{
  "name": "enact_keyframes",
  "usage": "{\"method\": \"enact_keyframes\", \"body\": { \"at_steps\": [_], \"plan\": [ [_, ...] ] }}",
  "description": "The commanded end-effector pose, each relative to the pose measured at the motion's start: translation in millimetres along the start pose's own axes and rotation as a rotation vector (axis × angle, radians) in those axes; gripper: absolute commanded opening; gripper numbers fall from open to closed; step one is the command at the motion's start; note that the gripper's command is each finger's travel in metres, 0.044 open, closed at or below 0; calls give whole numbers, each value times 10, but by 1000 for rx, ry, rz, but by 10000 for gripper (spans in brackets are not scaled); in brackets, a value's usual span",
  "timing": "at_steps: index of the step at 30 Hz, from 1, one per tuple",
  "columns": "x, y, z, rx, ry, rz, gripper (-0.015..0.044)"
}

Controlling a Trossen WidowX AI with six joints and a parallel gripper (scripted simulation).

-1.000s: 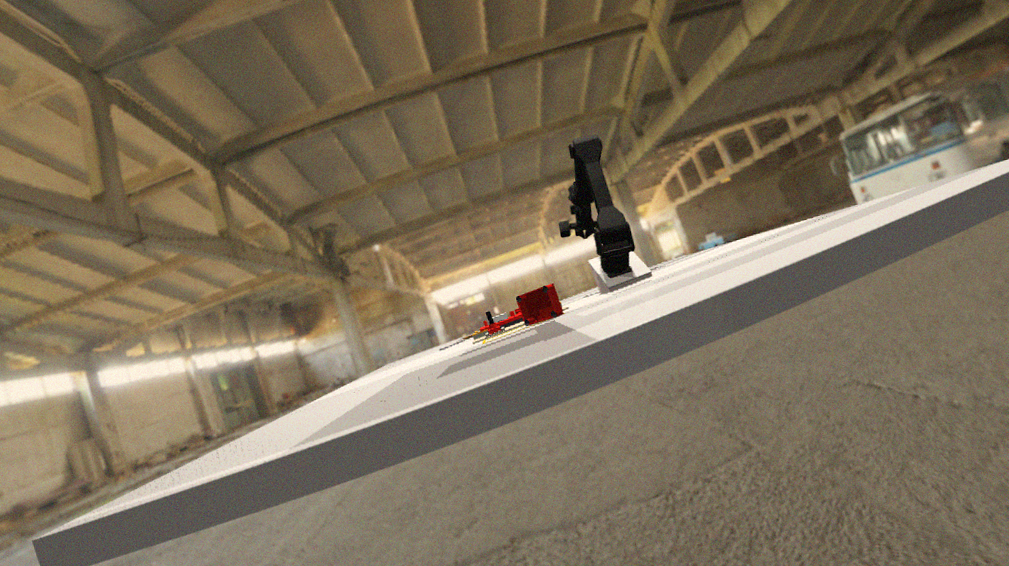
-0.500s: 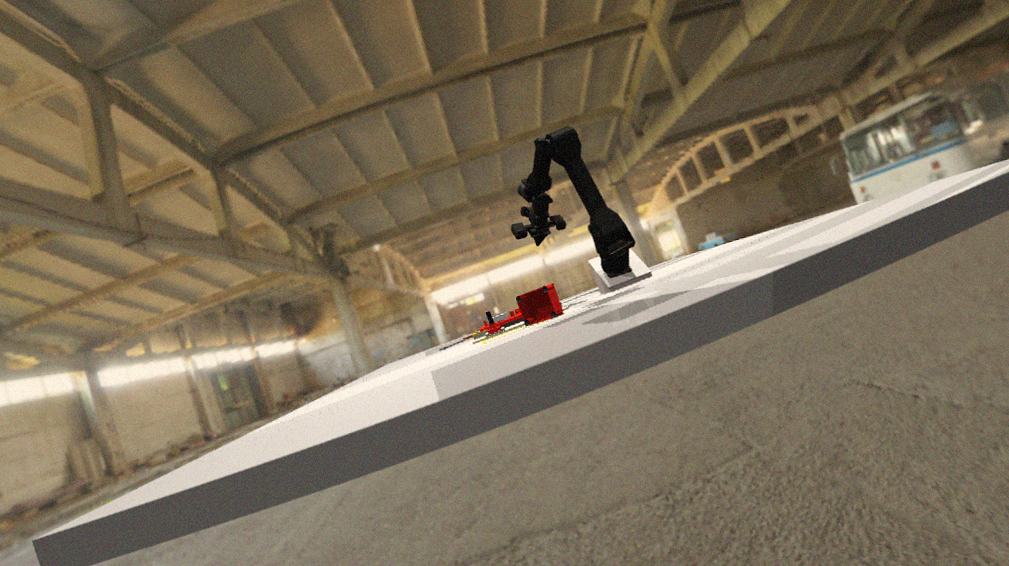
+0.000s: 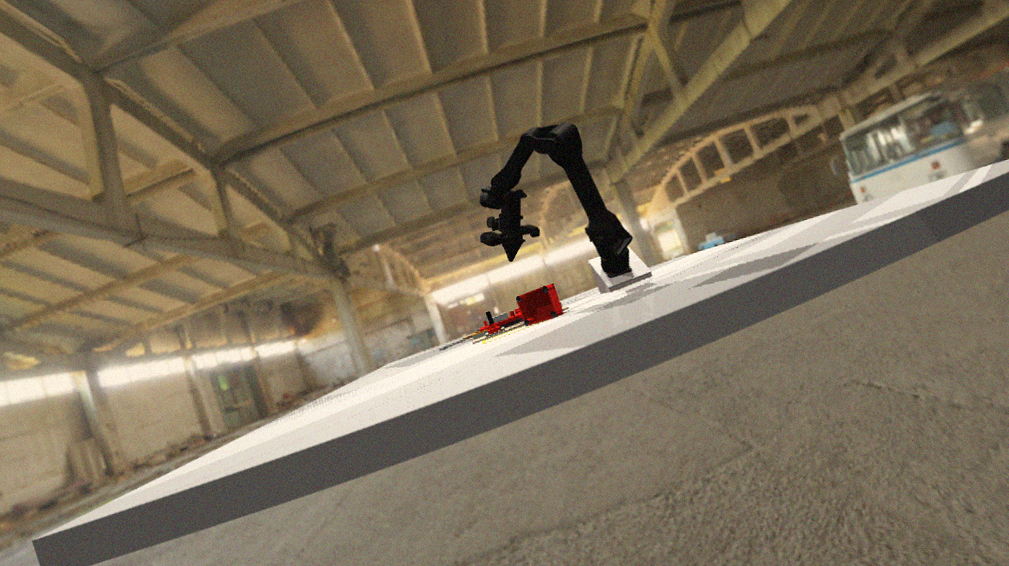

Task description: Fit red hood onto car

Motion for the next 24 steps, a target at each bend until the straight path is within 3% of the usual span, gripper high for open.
{"method": "enact_keyframes", "body": {
  "at_steps": [1,10,18,24],
  "plan": [
    [377,289,-51,-18,103,-47,0],
    [1392,797,-274,-29,351,-169,0],
    [2317,920,-558,3,574,-254,0],
    [2390,917,-585,8,592,-260,0]
  ]
}}
Point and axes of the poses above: the point midway between the two fingers, 35 mm back from their tips, its own z axis out along the fingers, its own y axis across the jaws, x = y × z, the point moved 6 cm from there along -z, back along the fingers, and after that the axes turned 6 degrees about z, right-handed, at the moved point
